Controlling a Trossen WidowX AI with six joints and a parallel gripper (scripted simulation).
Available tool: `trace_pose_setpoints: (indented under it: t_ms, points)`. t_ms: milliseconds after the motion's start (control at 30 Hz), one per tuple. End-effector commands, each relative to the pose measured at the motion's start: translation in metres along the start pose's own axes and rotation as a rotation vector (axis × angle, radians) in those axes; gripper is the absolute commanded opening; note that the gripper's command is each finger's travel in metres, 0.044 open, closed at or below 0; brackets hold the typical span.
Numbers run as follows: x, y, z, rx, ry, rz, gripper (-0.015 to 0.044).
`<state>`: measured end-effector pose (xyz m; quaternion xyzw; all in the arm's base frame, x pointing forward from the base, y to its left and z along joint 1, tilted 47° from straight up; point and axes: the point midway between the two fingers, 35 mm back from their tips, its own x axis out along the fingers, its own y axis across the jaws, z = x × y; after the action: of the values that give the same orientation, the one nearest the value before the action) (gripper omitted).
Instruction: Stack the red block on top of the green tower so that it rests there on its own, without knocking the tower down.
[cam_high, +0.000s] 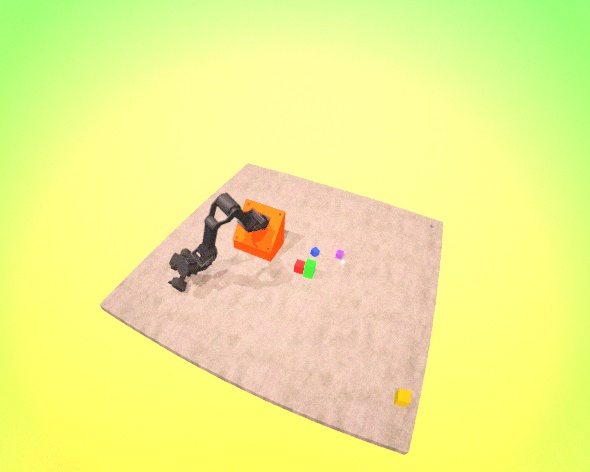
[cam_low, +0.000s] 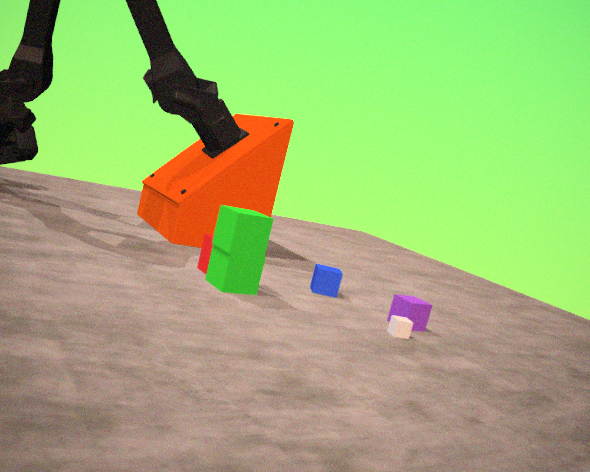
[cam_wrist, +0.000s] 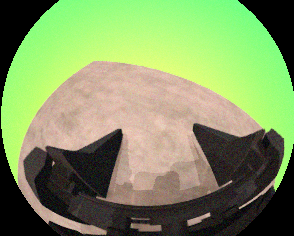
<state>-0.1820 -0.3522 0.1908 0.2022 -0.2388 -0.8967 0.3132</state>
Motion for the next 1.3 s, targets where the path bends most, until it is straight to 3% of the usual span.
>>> trace_pose_setpoints:
  t_ms: [0, 333, 800, 1267]
  points:
    - [-0.010, 0.031, 0.003, -0.072, 0.015, 0.079, 0.0440]
    - [-0.054, 0.095, -0.007, -0.243, 0.075, 0.288, 0.0440]
    - [-0.143, 0.164, -0.052, -0.276, 0.175, 0.563, 0.0440]
    - [-0.244, 0.182, -0.121, -0.439, 0.389, 0.776, 0.0440]
